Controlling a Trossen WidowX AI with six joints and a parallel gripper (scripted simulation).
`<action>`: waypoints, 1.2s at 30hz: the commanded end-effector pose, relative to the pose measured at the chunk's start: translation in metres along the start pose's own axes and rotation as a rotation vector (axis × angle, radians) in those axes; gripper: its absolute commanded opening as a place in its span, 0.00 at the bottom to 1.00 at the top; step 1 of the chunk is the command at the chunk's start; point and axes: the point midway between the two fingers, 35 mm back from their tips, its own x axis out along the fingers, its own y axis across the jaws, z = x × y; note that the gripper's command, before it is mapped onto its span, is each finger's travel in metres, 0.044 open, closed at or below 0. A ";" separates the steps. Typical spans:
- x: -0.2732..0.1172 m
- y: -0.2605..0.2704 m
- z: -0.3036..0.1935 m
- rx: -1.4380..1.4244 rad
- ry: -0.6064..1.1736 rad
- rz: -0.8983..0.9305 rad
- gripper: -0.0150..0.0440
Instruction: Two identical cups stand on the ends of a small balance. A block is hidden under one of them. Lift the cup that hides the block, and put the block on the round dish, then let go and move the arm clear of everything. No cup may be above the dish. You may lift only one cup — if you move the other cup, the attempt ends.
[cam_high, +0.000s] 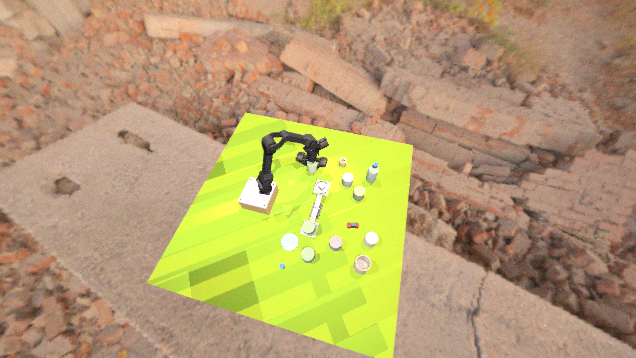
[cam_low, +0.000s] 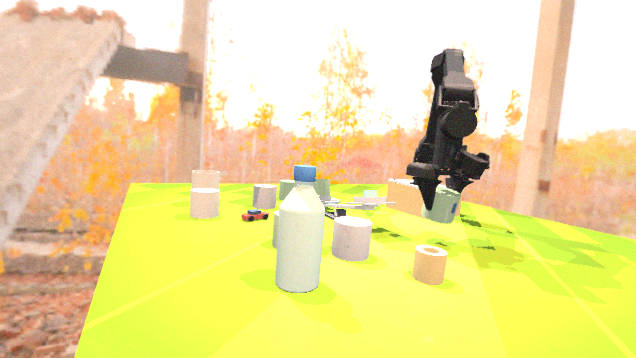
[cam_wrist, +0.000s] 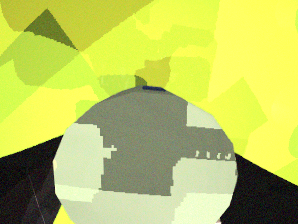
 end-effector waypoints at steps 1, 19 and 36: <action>0.009 0.001 0.000 0.009 -0.002 0.002 0.25; 0.049 0.001 0.000 0.009 -0.002 0.002 0.25; 0.053 0.001 0.000 0.005 0.000 0.001 0.79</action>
